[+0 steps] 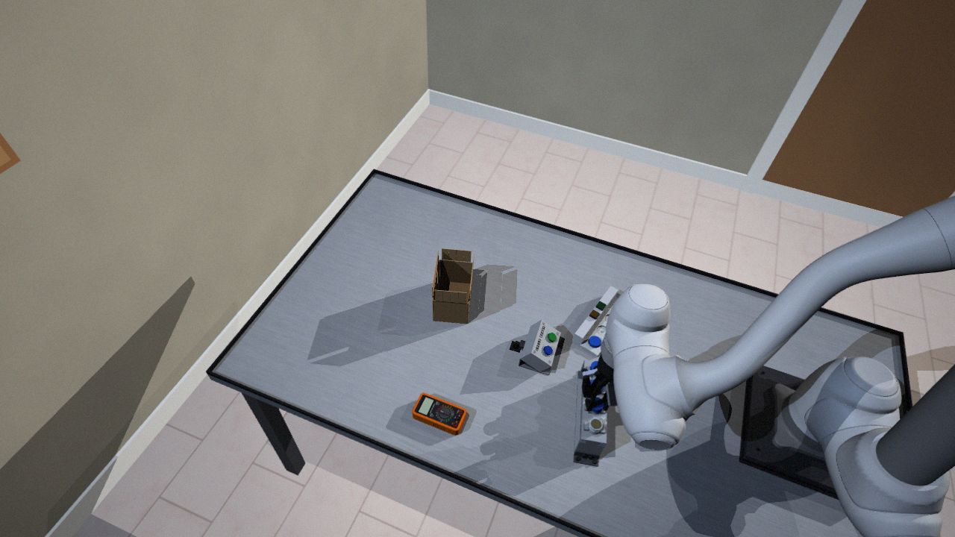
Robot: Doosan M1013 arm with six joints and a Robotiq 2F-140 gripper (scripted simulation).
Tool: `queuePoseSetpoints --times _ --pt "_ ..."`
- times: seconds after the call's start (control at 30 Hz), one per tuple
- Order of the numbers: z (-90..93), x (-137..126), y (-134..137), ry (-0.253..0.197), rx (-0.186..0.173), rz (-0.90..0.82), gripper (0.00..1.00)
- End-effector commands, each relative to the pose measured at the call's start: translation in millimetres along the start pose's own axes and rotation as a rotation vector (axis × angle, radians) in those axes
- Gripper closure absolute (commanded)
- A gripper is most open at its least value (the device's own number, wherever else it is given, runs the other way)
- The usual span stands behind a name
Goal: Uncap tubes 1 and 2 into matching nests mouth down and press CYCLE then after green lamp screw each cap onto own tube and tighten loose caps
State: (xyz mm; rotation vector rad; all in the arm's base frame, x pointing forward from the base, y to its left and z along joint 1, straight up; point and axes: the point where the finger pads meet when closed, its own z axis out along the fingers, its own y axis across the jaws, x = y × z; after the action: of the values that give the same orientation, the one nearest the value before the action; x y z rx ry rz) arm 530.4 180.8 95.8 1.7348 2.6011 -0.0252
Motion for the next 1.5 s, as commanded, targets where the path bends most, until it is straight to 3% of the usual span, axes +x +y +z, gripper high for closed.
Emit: queuePoseSetpoints --times 0.0,0.27,0.3,0.63,0.67,0.73,0.87,1.23,1.3,1.33,1.47 --pt "-0.7 -0.2 0.4 0.022 -0.005 -0.258 0.70" --pt "-0.9 -0.2 0.4 0.022 -0.005 -0.305 0.70" --pt "-0.7 -0.2 0.4 0.022 -0.005 -0.305 0.59" --pt "-0.7 -0.2 0.4 0.022 -0.005 -0.305 0.59" --pt "-0.7 -0.2 0.4 0.022 -0.004 -0.222 0.59" --pt "-0.7 -0.2 0.4 0.022 -0.004 -0.222 0.59" --pt "-0.7 -0.2 0.4 0.023 -0.001 0.090 0.59" --pt "-0.7 -0.2 0.4 0.025 0.005 0.644 0.59" --pt "-0.7 -0.2 0.4 0.025 0.005 0.644 0.59" --pt "-0.7 -0.2 0.4 0.022 0.007 0.742 0.59" --pt "-0.7 -0.2 0.3 0.022 0.007 0.742 0.59"
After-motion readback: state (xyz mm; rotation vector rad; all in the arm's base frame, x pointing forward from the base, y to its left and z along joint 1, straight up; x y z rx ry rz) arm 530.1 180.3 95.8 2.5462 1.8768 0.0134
